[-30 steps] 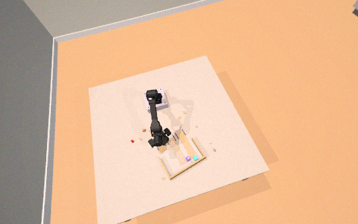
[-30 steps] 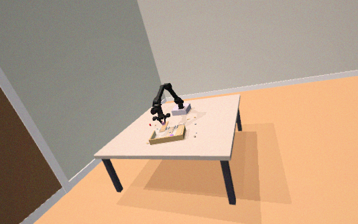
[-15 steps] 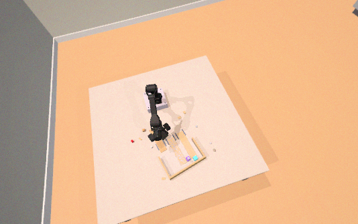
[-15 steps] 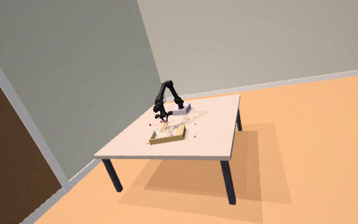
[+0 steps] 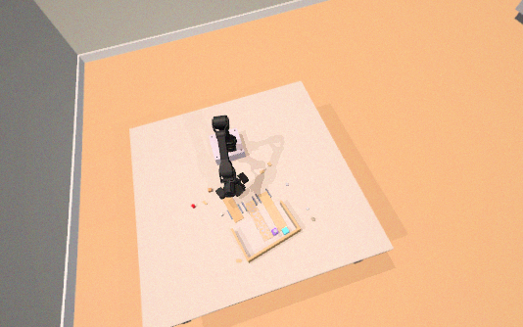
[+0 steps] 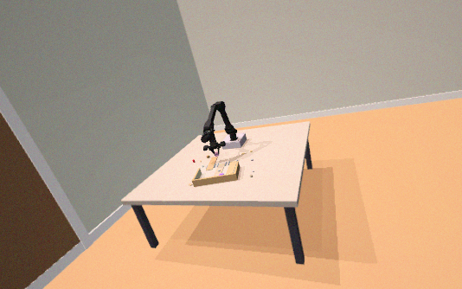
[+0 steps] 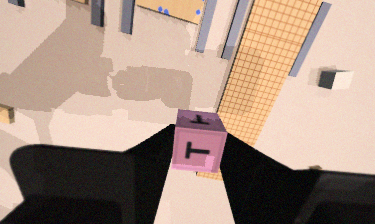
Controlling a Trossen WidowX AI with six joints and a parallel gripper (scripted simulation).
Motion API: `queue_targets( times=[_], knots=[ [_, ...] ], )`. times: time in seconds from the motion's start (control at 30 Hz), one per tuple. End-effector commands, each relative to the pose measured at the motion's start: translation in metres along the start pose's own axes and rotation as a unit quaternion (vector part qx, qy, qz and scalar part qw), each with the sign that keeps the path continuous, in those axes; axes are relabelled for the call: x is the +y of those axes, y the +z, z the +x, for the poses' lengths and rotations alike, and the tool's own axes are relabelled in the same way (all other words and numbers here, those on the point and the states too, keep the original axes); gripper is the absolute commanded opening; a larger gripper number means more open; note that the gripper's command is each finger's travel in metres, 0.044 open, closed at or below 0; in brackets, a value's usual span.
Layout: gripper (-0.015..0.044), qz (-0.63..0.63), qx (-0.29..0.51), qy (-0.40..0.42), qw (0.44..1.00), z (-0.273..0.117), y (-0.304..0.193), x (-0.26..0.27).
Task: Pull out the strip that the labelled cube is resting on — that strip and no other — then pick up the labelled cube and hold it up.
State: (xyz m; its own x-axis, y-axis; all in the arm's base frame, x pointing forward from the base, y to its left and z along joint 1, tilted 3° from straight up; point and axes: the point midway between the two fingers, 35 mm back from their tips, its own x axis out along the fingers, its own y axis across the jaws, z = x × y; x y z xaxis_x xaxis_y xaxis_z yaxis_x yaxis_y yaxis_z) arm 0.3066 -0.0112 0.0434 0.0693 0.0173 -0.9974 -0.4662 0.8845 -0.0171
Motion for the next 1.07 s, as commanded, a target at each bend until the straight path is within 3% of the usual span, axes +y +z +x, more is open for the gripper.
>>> queue_targets(
  times=[0.0,0.13,1.03],
  knots=[
    [0.0,0.0,0.0,-0.002,1.0,-0.016,-0.003,0.001],
    [0.0,0.0,0.0,-0.002,1.0,-0.034,-0.004,0.001],
    [0.0,0.0,0.0,-0.002,1.0,-0.034,-0.004,0.001]
  ],
)
